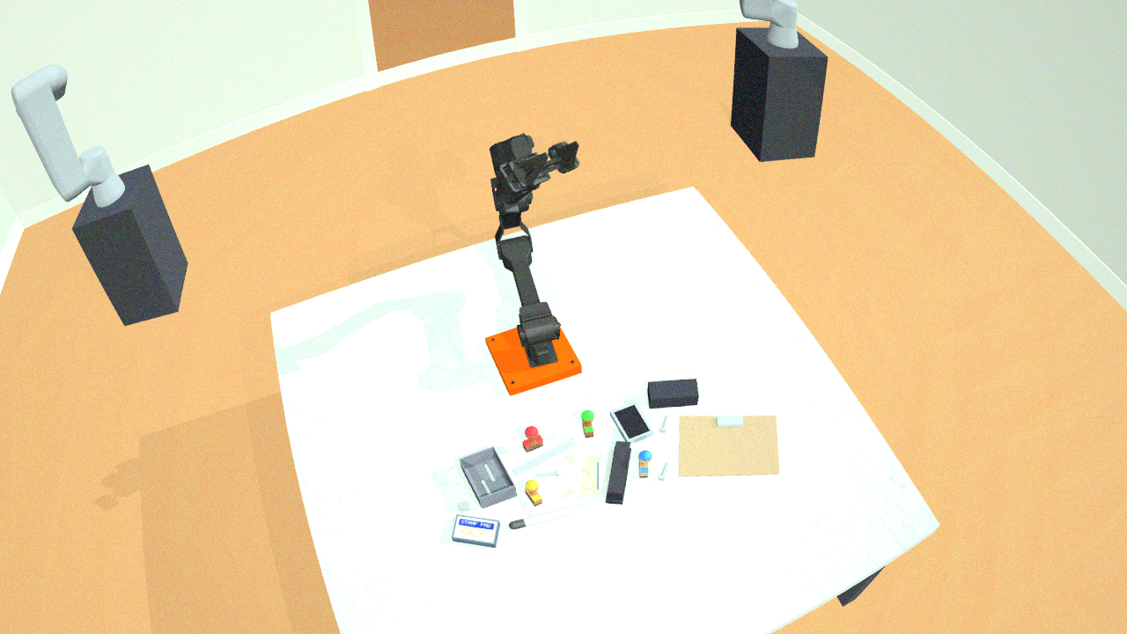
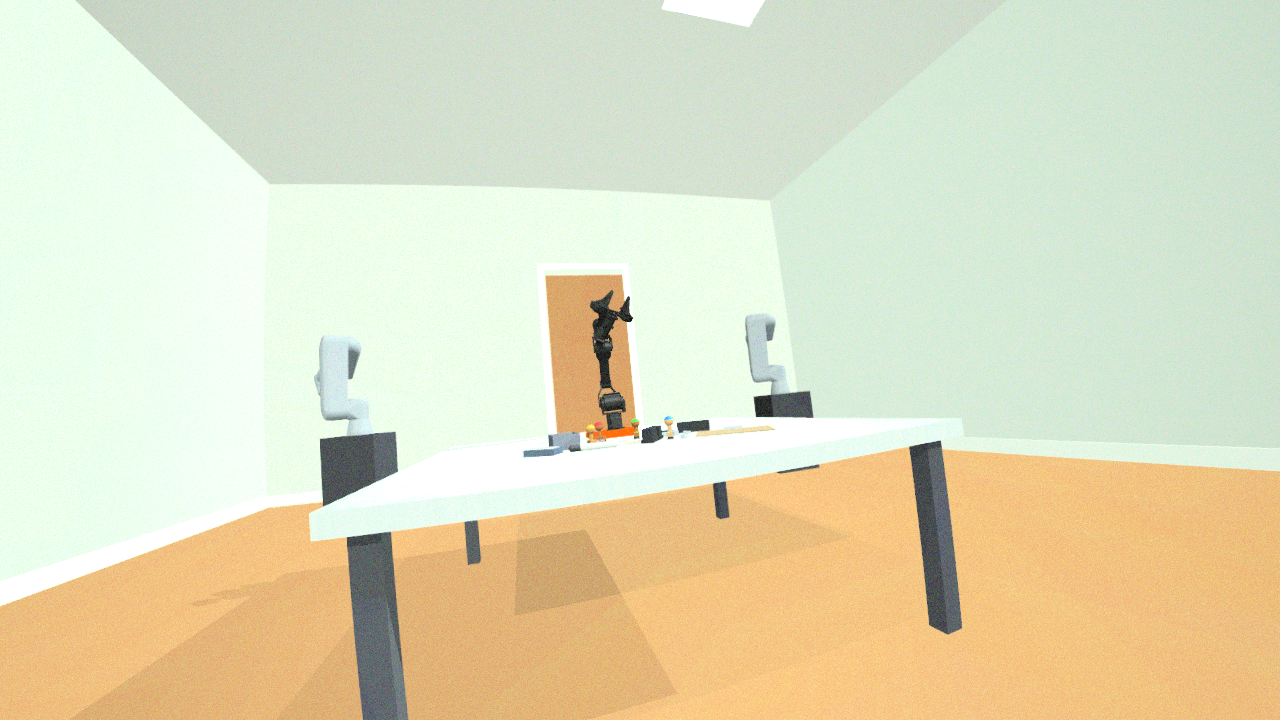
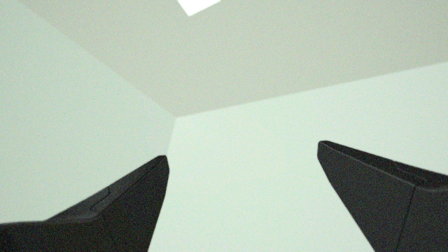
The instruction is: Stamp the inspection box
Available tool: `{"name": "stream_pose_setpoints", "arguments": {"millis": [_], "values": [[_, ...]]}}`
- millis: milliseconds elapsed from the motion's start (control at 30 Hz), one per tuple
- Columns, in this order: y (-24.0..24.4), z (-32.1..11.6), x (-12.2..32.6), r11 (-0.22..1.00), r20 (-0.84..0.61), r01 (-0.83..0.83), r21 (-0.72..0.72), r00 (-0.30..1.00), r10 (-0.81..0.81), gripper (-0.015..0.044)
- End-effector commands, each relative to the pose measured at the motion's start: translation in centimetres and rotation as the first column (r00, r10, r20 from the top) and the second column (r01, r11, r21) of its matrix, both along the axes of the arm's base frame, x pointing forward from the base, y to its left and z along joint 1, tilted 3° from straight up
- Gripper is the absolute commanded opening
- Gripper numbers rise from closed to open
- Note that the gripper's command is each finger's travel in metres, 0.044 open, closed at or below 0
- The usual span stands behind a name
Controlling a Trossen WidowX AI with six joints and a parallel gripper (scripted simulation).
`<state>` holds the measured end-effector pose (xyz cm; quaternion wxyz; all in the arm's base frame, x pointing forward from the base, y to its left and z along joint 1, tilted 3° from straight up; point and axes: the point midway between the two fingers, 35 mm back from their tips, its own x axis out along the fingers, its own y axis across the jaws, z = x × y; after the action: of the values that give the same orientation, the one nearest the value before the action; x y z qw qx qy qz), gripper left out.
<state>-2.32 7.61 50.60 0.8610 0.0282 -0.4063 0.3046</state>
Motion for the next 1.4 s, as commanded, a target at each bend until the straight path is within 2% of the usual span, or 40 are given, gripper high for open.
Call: {"name": "stream_pose_setpoints", "arguments": {"millis": [0, 200, 433, 600, 833, 1000, 1167, 1300, 1367], "values": [[0.0, 0.0, 0.3, 1.000, -0.010, 0.001, 0.001, 1.000, -0.001, 0.0374], [-0.8, -1.9, 9.4, 0.999, -0.322, 0.042, 0.025, 0.946, -0.031, 0.0218], [-1.4, -7.4, 19.7, 0.990, -0.640, 0.134, -0.034, 0.759, -0.125, 0.0218], [-1.4, -10.9, 23.4, 0.984, -0.761, 0.152, -0.088, 0.627, -0.165, 0.0218], [-0.7, -20.7, 28.4, 0.966, -0.941, 0.102, -0.236, 0.223, -0.254, 0.0218], [-0.2, -28.3, 29.1, 0.932, -0.927, 0.000, -0.363, -0.105, -0.361, 0.0218], [-0.3, -35.8, 27.2, 0.856, -0.743, -0.191, -0.481, -0.428, -0.514, 0.0218], [-1.0, -40.0, 24.4, 0.766, -0.505, -0.375, -0.522, -0.589, -0.632, 0.0218], [-1.9, -40.4, 23.9, 0.750, -0.464, -0.403, -0.524, -0.604, -0.648, 0.0218]]}}
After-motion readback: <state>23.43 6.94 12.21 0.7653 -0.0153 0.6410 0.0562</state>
